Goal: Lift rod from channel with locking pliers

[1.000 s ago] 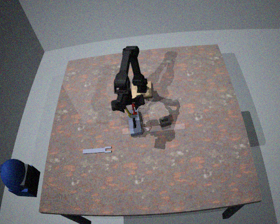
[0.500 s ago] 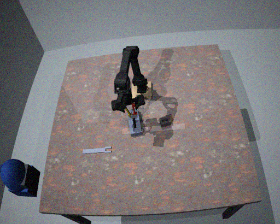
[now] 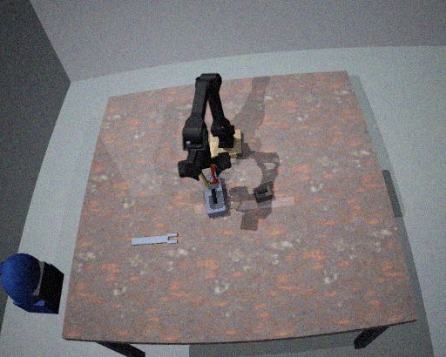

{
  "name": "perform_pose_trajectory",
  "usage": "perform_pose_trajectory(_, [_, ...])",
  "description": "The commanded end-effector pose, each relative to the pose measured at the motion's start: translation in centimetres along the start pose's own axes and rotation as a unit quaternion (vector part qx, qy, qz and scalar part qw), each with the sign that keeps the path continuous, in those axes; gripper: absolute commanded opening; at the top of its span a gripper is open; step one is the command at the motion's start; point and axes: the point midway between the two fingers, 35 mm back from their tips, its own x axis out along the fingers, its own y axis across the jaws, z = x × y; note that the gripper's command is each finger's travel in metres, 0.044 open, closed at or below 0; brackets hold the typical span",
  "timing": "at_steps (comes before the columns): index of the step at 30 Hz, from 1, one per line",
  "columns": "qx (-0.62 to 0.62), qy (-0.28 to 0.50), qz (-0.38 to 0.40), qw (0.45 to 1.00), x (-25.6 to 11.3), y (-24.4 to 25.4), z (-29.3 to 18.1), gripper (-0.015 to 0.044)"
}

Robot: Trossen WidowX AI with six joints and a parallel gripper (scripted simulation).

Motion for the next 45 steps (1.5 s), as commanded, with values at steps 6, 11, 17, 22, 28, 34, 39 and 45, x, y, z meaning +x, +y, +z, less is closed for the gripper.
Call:
perform_pose_trajectory(6, [0.002, 0.001, 0.002, 1.0, 0.9, 0.1, 0.0, 0.0325])
perform_pose_trajectory(11, [0.002, 0.001, 0.002, 1.0, 1.4, 0.1, 0.0, 0.0325])
perform_pose_trajectory(17, [0.002, 0.001, 0.002, 1.0, 2.0, 0.1, 0.0, 0.0325])
perform_pose_trajectory(22, [0.002, 0.001, 0.002, 1.0, 2.5, 0.1, 0.0, 0.0325])
perform_pose_trajectory(28, [0.002, 0.001, 0.002, 1.0, 3.0, 0.1, 0.0, 0.0325])
perform_pose_trajectory(34, [0.002, 0.001, 0.002, 1.0, 3.3, 0.1, 0.0, 0.0318])
perform_pose_trajectory(39, [0.002, 0.001, 0.002, 1.0, 3.3, 0.0, 0.0, 0.0311])
perform_pose_trajectory(45, [0.002, 0.001, 0.002, 1.0, 3.3, -0.1, 0.0, 0.0303])
